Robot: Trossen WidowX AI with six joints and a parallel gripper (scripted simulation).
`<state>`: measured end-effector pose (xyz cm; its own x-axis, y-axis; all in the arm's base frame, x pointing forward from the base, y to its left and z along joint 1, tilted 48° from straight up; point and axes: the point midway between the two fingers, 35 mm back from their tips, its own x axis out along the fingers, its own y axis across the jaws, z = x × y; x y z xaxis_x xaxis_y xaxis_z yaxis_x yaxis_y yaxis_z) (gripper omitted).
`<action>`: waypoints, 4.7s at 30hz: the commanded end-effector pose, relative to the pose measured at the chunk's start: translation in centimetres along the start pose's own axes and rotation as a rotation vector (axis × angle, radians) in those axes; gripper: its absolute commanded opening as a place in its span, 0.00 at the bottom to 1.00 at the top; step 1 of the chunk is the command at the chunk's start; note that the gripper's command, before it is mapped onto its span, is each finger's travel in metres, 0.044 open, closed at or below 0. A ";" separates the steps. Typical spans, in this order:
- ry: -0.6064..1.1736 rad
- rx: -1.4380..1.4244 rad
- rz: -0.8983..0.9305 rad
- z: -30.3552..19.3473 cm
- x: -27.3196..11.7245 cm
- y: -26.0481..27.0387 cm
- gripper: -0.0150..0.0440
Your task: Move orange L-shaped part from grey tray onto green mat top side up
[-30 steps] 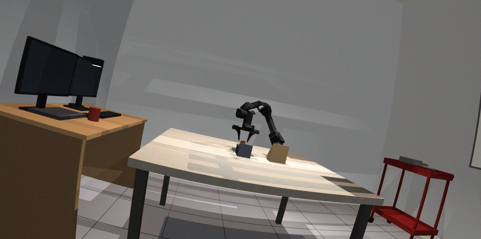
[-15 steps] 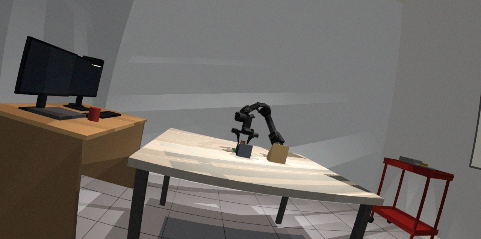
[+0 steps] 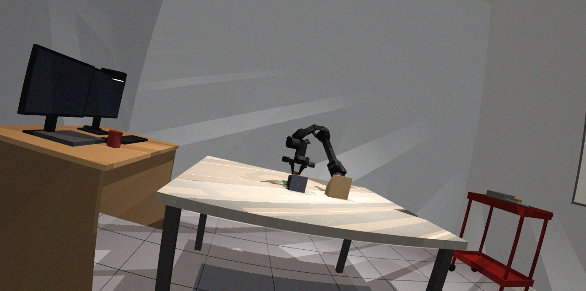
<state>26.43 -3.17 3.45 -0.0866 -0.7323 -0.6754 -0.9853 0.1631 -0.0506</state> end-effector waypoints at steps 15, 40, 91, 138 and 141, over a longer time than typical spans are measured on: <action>0.000 0.001 -0.001 0.0 -0.7 0.0 0.25; 0.001 -0.002 -0.002 0.0 -4.5 0.0 0.25; 0.004 -0.004 -0.001 -7.8 -8.3 0.6 0.25; 0.004 -0.004 -0.008 -16.6 -5.1 1.4 0.25; 0.005 -0.004 -0.006 -16.6 -4.6 1.4 0.25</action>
<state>23.01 -10.21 19.03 -0.0795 -0.7335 -0.6750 -0.9858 0.1583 -0.0558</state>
